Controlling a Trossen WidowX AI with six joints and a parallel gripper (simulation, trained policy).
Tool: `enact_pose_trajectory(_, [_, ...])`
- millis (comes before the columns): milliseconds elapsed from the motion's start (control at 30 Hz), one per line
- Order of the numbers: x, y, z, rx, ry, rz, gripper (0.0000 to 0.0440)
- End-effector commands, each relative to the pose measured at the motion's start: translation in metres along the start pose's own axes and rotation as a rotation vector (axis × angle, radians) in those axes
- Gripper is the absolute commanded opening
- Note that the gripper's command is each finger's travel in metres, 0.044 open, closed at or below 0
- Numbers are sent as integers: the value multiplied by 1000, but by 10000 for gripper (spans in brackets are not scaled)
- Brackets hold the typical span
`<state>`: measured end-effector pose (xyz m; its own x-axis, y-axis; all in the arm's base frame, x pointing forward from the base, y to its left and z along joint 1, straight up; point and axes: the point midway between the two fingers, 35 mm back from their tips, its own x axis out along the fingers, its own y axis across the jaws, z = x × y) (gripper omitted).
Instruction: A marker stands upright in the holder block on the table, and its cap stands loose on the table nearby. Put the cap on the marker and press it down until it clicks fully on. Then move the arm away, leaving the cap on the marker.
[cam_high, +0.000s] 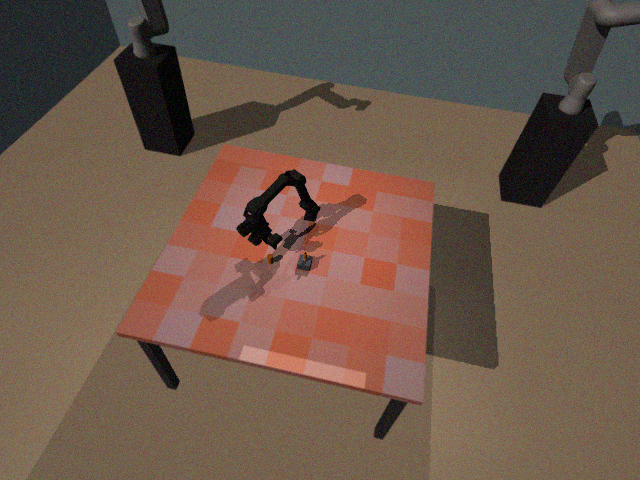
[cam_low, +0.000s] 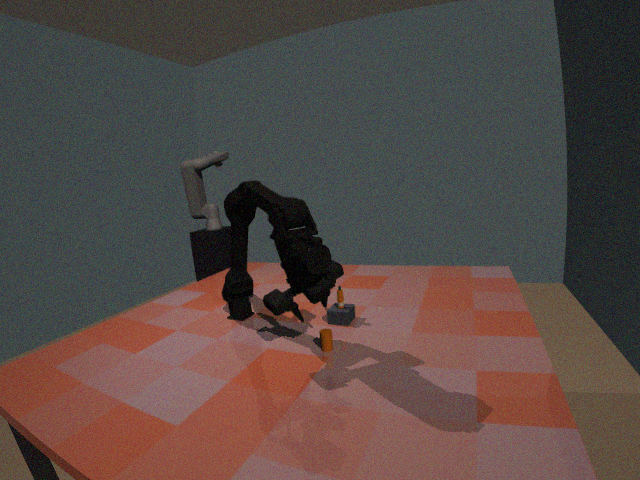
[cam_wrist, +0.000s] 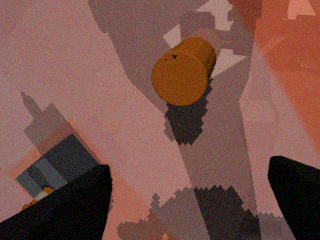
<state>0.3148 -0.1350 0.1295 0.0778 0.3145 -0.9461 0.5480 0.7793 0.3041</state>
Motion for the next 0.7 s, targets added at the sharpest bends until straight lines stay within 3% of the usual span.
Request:
enact_pose_trajectory(0, [2, -1, 6, -21, -5, -25, 308])
enact_pose_trajectory(667, [18, 3, 31, -140, -28, -183, 295])
